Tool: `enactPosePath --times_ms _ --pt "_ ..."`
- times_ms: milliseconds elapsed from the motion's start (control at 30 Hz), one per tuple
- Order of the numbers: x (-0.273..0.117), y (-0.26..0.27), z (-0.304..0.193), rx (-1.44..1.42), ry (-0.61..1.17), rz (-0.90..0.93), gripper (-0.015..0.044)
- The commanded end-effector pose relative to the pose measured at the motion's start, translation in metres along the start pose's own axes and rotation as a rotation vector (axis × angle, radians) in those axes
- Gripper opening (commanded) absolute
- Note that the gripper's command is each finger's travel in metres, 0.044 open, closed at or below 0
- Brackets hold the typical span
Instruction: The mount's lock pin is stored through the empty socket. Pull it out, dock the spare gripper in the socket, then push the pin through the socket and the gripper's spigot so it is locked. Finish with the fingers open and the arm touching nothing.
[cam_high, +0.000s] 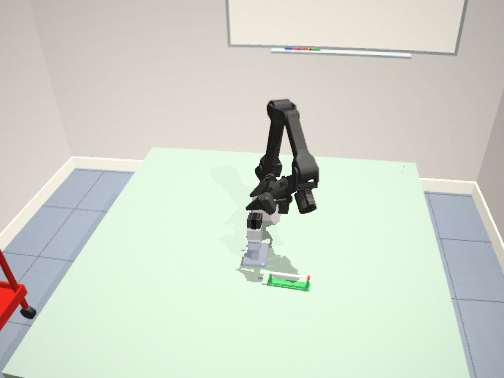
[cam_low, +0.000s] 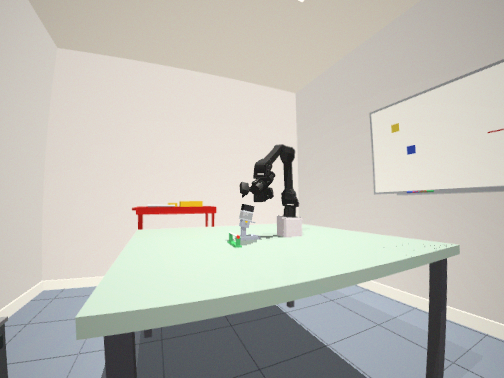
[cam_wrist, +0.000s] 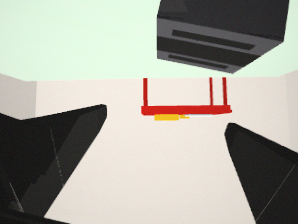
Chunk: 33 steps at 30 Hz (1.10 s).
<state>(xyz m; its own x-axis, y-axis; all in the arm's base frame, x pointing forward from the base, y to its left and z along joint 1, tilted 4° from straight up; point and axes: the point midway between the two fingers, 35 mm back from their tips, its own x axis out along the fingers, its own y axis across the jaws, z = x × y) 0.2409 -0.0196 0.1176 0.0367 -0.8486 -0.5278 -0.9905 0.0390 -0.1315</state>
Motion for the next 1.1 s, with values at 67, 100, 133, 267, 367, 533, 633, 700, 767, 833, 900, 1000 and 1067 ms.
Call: enactPosePath --times_ms 67,100,133,267,367,533,633,700,767,833,900,1000,1067 --pt "-0.006 -0.002 -0.012 -0.001 0.001 0.001 0.0440" --pt "-0.007 -0.002 -0.014 -0.002 0.002 0.002 0.0440" --pt "-0.008 -0.002 -0.016 -0.003 0.002 0.004 0.0440" --pt "-0.011 -0.001 -0.024 -0.007 0.006 0.009 0.0440" --pt "-0.013 -0.001 -0.031 -0.014 0.010 0.013 0.0440" --pt "-0.014 0.001 -0.022 -0.015 -0.001 0.008 0.0387" --pt "-0.036 -0.001 -0.010 -0.018 -0.066 -0.039 0.0309" --pt "-0.056 0.000 0.001 -0.022 -0.122 -0.080 0.0256" --pt "-0.081 0.002 0.012 -0.025 -0.183 -0.131 0.0204" --pt "-0.105 0.006 0.021 -0.024 -0.234 -0.181 0.0180" --pt "-0.130 0.012 0.031 -0.025 -0.290 -0.232 0.0180" --pt "-0.147 0.018 0.037 -0.028 -0.330 -0.264 0.0180" --pt "-0.147 0.018 0.037 -0.028 -0.330 -0.264 0.0180"
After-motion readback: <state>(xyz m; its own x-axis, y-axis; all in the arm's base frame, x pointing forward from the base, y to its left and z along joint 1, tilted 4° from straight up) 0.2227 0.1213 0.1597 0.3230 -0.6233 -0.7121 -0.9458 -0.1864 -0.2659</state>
